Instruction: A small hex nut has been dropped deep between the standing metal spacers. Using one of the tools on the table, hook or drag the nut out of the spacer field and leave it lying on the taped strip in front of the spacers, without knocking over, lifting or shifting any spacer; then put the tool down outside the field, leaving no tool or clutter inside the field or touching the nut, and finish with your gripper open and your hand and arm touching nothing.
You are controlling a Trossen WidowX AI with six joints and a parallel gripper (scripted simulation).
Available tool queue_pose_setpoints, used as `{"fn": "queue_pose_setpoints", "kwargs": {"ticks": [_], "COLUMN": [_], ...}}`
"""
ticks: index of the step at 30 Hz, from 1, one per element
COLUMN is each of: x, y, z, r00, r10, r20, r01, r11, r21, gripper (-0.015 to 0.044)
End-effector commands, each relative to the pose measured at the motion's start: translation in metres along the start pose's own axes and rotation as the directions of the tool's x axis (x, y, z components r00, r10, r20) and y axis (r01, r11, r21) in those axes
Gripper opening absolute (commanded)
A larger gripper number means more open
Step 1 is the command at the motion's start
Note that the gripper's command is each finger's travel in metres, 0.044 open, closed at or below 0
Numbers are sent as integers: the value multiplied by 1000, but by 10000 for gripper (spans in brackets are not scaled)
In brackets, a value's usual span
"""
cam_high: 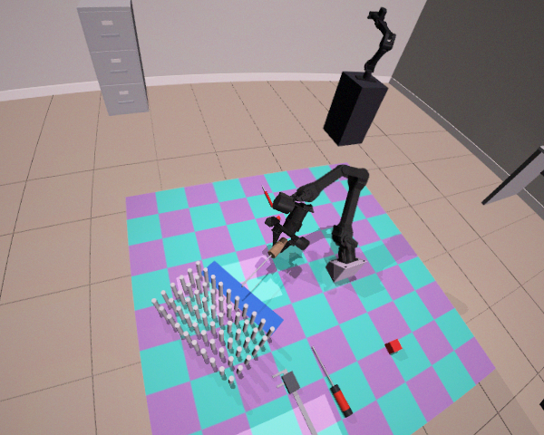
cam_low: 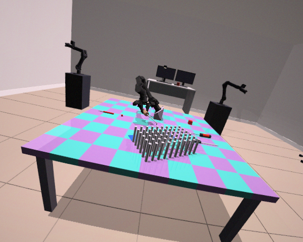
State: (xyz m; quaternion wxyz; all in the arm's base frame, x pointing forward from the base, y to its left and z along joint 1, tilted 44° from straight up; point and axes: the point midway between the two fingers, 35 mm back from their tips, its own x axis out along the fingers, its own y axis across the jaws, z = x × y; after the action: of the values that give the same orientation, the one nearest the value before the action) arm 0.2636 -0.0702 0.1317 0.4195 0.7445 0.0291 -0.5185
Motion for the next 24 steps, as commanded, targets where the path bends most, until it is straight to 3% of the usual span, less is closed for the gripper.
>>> {"fn": "queue_pose_setpoints", "kwargs": {"ticks": [1,10,13,24], "x": [-19,-53,-41,-50], "y": [1,-2,0,24], "z": [-13,-30,-23,-21], "r00": [1000,1000,1000,997], "r10": [7,18,13,62], "r20": [-9,-14,-8,-49], "r01": [-7,-18,-14,-74], "r11": [1000,1000,1000,953], "r21": [5,1,-25,-295], "gripper": [0,0,0,0]}}
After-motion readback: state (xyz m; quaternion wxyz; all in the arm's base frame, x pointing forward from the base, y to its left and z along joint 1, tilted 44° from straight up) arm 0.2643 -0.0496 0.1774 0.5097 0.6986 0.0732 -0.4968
